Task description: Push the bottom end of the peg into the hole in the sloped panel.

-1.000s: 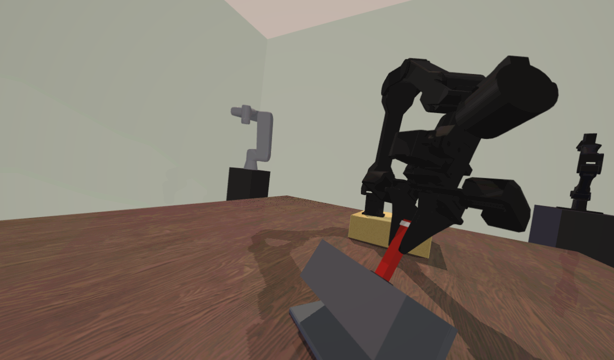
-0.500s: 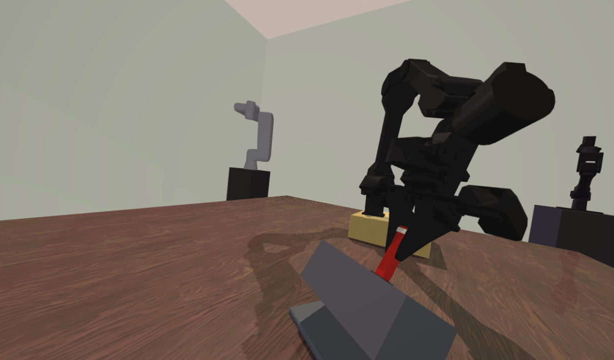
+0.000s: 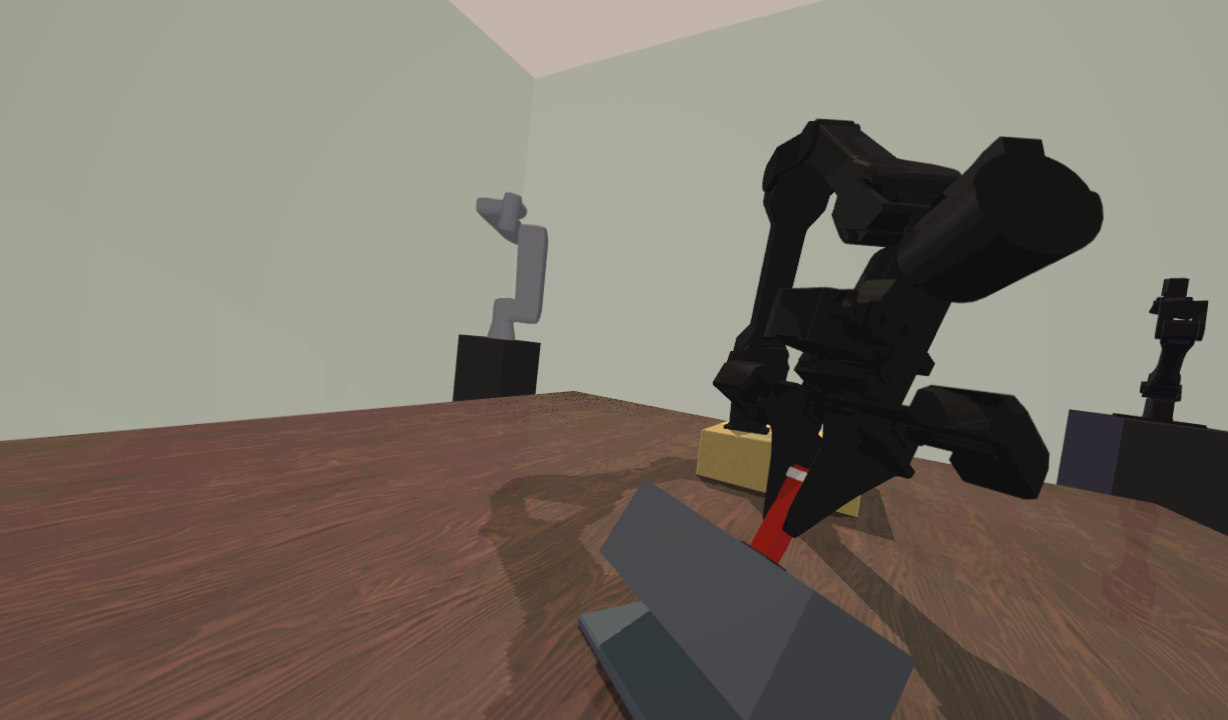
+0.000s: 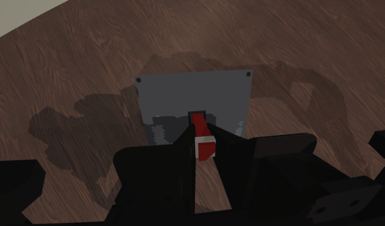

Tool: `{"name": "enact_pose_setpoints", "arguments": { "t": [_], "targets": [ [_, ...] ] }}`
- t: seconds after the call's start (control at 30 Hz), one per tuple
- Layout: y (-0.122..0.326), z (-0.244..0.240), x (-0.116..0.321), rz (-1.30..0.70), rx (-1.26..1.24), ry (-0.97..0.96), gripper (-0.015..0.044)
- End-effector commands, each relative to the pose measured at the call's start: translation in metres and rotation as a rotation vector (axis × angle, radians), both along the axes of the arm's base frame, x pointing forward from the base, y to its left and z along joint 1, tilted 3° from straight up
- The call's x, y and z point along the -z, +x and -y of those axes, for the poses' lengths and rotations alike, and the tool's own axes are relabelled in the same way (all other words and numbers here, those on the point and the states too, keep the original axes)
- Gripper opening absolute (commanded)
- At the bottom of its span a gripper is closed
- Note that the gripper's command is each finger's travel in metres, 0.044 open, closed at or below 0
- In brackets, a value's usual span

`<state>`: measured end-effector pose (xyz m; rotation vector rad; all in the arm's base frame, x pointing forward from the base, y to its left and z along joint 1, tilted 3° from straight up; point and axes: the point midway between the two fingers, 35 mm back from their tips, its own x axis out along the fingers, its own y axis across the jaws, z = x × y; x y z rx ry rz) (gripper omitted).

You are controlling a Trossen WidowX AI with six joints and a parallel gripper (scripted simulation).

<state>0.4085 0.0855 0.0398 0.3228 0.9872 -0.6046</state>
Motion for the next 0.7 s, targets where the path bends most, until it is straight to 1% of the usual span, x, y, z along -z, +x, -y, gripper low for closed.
{"name": "enact_pose_setpoints", "arguments": {
  "t": [0.0,0.53,0.67],
  "targets": [
    [0.0007,-0.0001,0.0025,-0.003,-0.006,0.003,0.0000],
    [0.0012,0.0009,0.0029,-0.001,0.000,0.000,0.0000],
    [0.0012,0.0009,0.0029,-0.001,0.000,0.000,0.0105]
  ]
}}
